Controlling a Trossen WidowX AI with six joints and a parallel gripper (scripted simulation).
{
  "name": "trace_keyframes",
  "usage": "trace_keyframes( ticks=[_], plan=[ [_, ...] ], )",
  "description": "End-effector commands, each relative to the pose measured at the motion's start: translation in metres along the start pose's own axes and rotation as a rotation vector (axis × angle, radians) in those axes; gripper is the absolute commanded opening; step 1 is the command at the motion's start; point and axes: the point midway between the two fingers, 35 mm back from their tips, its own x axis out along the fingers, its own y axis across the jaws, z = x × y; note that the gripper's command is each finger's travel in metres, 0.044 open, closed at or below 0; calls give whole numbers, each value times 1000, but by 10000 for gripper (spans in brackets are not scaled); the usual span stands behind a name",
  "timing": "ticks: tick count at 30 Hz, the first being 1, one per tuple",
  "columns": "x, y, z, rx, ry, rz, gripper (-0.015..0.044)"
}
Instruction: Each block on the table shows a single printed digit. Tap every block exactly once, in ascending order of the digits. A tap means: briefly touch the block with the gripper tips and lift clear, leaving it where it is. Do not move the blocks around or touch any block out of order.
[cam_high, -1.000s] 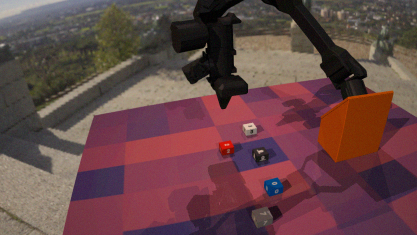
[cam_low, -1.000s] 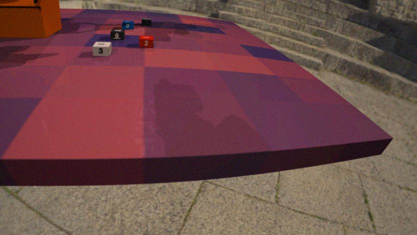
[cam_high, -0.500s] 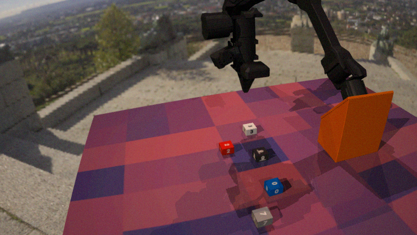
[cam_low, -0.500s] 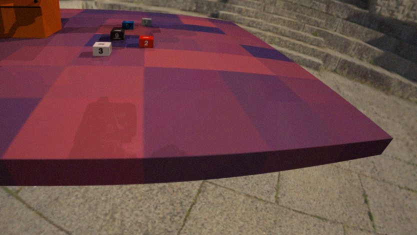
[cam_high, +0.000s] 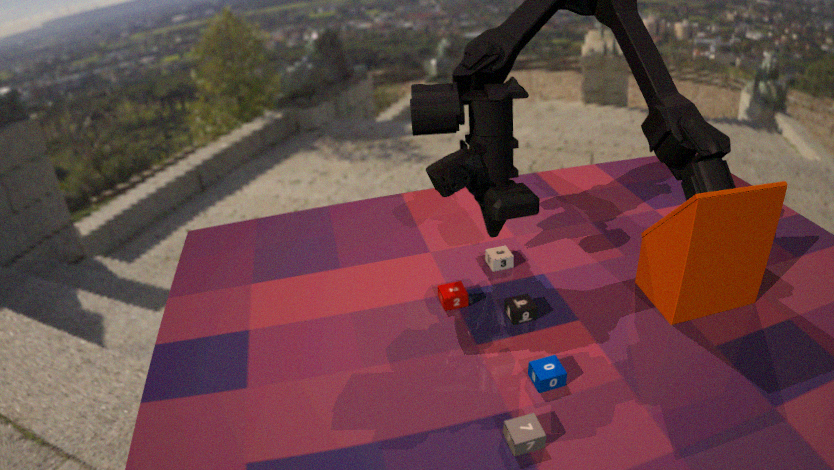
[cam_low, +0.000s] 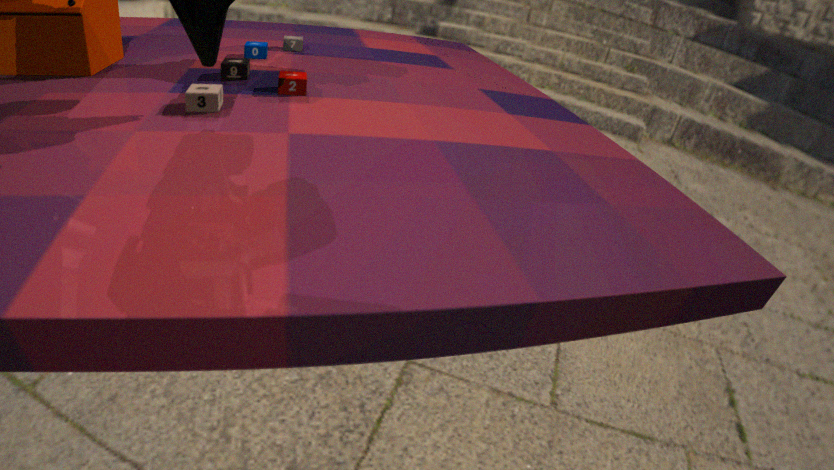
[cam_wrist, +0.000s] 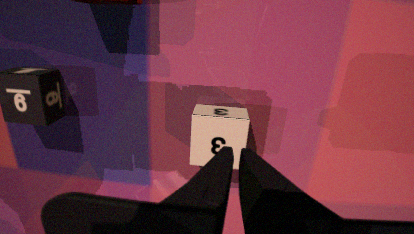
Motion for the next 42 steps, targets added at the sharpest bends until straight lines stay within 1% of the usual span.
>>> trace_keyframes(
  ticks=[1,15,21,25,28,30,33,35,42],
  plan=[
    [7,0,-1,-6,4,-5,20],
    [29,0,-2,-6,4,-7,20],
    [30,0,-2,-6,4,-7,20],
    [3,0,-1,-5,4,-6,20],
    [0,0,-2,-6,4,-6,20],
    [-10,1,0,-6,4,-2,20],
    [-56,2,2,-6,4,2,20],
    [-78,1,-1,-6,5,-1,20],
    [-81,3,1,-7,3,-1,20]
  ],
)
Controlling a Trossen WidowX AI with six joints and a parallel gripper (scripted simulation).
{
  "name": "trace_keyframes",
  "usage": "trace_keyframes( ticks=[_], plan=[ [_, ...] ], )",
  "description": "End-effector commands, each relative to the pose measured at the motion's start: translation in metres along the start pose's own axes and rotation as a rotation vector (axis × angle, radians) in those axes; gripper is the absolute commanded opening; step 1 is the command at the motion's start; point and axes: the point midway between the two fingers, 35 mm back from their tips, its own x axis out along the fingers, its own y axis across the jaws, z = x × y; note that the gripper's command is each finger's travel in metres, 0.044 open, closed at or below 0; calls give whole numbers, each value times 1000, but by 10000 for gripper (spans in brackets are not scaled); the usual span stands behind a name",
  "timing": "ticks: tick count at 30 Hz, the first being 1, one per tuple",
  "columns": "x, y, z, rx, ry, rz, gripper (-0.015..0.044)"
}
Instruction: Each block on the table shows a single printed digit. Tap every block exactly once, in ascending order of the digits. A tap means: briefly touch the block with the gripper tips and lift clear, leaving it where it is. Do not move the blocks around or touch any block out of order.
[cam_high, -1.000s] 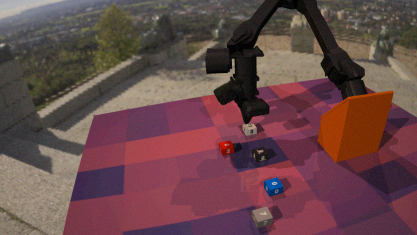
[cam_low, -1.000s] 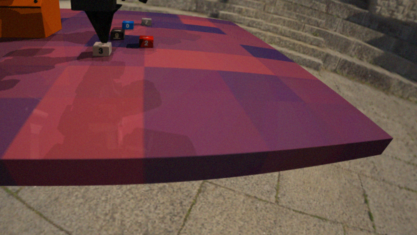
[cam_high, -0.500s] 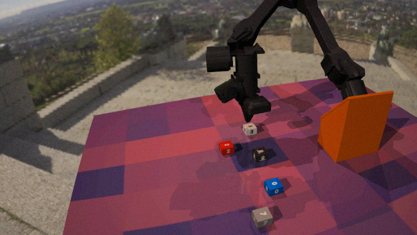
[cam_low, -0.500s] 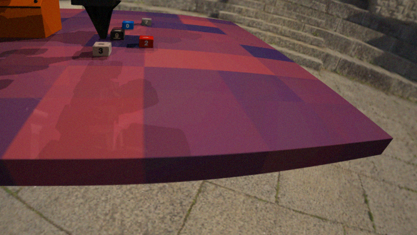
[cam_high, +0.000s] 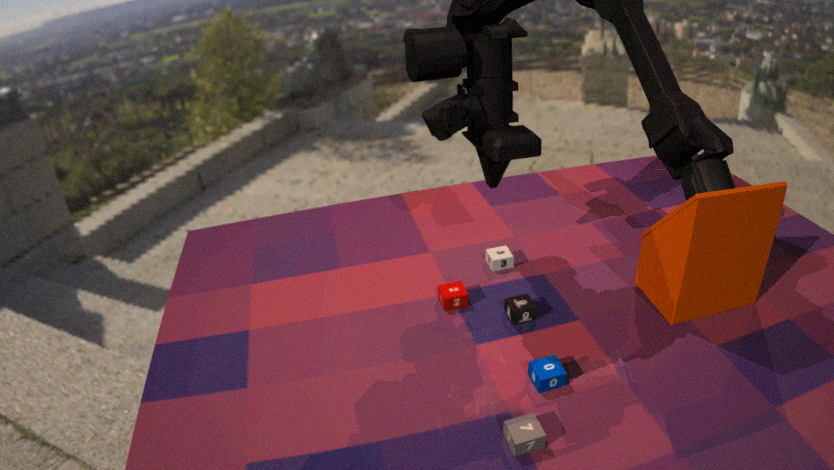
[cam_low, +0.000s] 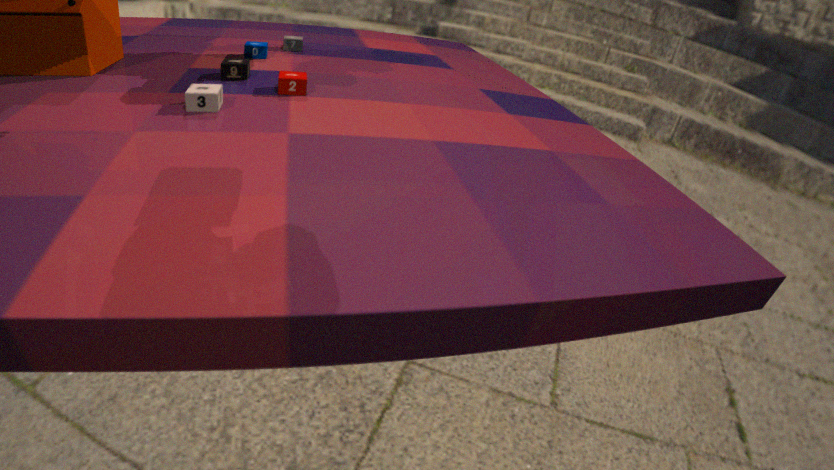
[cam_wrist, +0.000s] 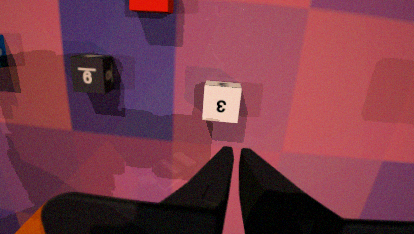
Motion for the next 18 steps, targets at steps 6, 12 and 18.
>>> trace_keyframes(
  ticks=[6,12,18],
  plan=[
    [-16,72,47,-29,-32,17,20],
    [-22,159,78,-27,-29,33,20],
    [-17,252,84,-10,-11,29,20]
  ],
)
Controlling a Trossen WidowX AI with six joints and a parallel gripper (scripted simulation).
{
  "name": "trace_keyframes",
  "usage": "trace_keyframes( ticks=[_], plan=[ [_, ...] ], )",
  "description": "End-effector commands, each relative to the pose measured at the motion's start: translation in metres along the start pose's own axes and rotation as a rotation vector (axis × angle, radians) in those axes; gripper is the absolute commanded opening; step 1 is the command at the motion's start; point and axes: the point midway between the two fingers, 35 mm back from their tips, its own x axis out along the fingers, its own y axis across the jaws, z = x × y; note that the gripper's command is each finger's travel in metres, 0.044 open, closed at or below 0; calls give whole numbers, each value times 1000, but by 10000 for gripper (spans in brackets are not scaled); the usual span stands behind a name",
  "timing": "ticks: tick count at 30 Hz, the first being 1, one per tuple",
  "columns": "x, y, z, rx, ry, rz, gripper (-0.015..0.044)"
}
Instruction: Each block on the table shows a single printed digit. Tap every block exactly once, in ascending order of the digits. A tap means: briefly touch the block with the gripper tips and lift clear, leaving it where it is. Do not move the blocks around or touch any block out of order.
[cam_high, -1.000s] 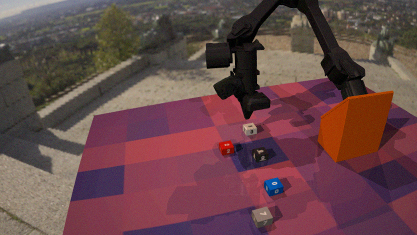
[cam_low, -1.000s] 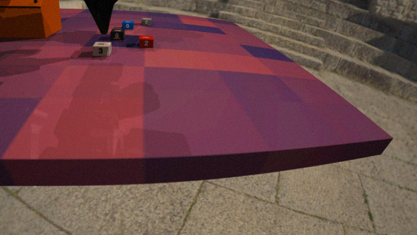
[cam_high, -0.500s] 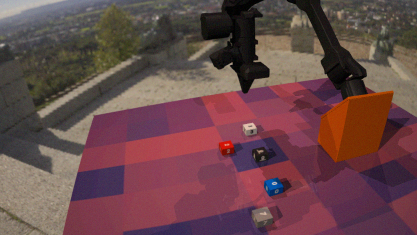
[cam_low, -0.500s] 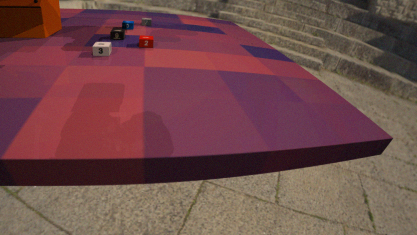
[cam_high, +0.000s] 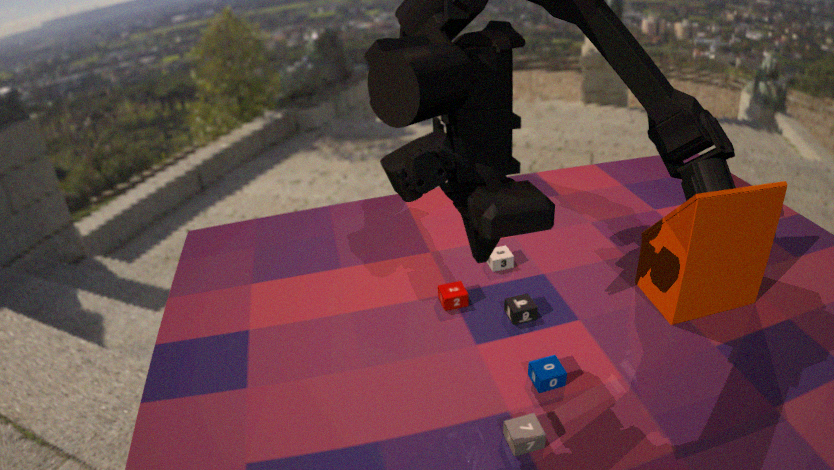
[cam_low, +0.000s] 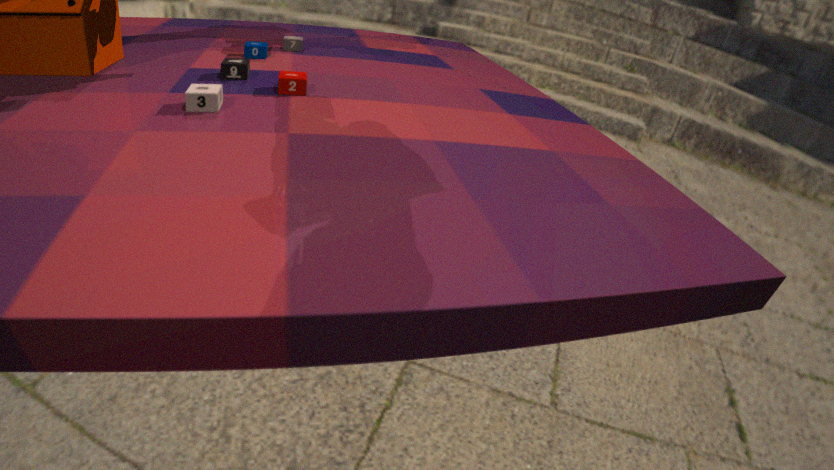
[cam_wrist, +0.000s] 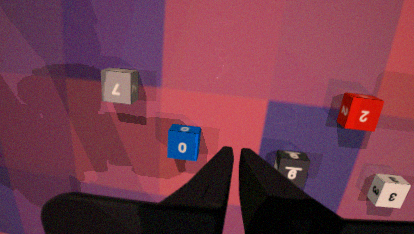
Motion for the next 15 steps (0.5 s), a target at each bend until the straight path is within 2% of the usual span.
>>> trace_keyframes(
  ticks=[1,5,12,15],
  plan=[
    [8,65,-3,8,20,-6,20],
    [19,116,-12,21,30,-22,20],
    [19,119,-13,22,30,-23,20],
    [50,119,-11,22,30,-22,20]
  ],
)
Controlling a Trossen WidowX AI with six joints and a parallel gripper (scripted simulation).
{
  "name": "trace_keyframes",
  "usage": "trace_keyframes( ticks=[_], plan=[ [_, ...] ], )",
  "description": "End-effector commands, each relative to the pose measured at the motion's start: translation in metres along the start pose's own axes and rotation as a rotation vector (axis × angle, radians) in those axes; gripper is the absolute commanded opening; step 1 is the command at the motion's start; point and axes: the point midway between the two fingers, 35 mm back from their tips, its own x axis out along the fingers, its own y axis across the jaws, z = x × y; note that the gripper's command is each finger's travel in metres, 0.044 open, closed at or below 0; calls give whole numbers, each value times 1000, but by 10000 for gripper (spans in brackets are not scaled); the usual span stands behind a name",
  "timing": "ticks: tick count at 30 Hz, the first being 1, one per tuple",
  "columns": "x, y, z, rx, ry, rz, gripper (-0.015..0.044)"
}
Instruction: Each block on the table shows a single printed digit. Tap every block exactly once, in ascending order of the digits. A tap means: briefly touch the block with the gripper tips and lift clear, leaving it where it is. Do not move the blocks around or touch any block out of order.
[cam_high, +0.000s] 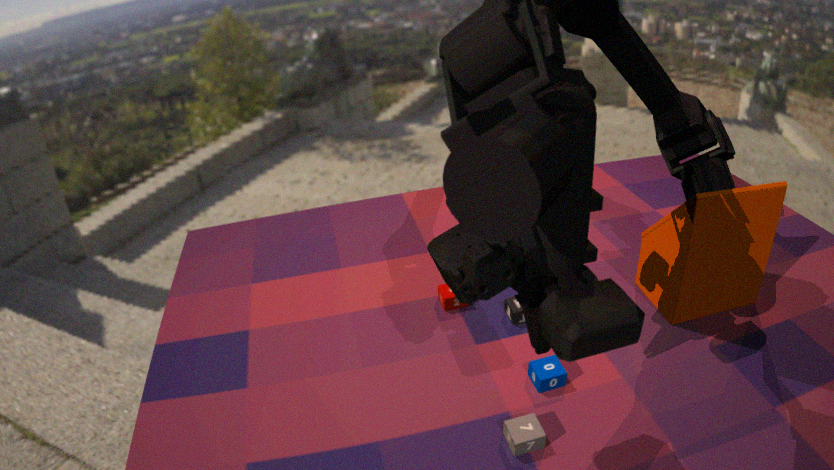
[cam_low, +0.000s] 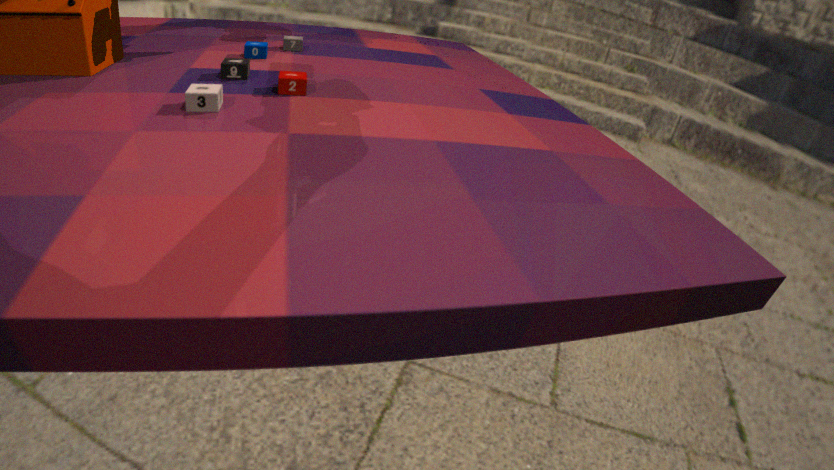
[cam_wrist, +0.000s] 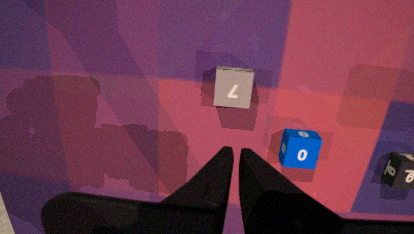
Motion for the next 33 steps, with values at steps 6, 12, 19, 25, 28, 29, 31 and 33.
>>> trace_keyframes(
  ticks=[6,12,19,25,28,29,31,33],
  plan=[
    [77,-2,-2,2,9,-8,20],
    [78,-2,-2,2,9,-8,20],
    [88,-2,-2,2,9,-9,20],
    [97,-2,-2,2,9,-9,20],
    [102,-2,-2,2,9,-9,20],
    [104,-2,-2,2,9,-9,20],
    [107,-2,-2,2,9,-10,20],
    [108,-2,-2,2,9,-10,20]
  ],
)
